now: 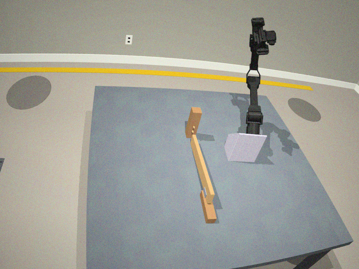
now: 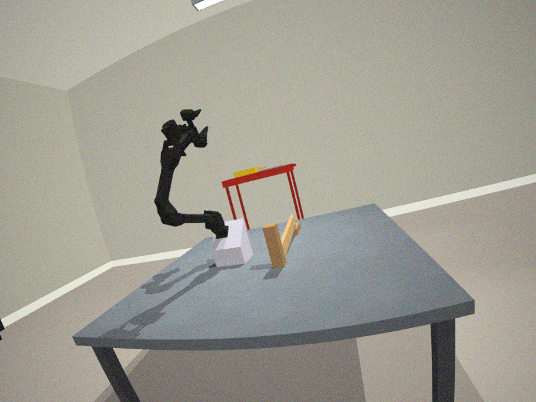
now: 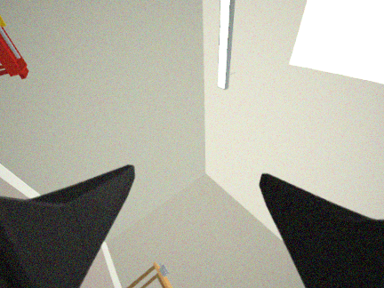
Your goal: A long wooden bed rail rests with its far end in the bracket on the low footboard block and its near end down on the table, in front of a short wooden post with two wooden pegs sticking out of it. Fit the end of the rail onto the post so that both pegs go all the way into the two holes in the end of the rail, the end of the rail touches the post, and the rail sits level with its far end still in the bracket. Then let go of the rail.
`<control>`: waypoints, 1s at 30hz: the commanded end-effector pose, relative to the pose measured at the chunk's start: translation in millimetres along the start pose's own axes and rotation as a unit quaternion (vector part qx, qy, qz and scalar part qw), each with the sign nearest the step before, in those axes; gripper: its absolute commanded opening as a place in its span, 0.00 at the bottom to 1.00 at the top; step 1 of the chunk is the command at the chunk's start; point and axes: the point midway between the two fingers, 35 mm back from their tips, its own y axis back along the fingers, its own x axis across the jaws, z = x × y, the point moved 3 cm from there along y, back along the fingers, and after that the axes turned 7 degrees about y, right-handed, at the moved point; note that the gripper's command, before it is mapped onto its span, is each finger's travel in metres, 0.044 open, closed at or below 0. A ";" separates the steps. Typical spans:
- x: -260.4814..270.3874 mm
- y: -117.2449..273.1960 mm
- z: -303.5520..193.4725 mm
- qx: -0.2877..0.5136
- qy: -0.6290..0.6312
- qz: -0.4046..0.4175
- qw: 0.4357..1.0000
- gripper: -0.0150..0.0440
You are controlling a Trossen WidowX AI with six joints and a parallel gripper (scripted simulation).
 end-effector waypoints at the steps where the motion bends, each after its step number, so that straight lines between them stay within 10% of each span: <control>1: 43.0 -43.2 -35.9 0.079 -0.027 0.081 0.993 1.00; 14: 187.6 -97.1 -156.0 0.298 -0.100 0.297 0.902 1.00; 30: 362.3 -35.4 -258.8 0.472 -0.182 0.509 0.696 1.00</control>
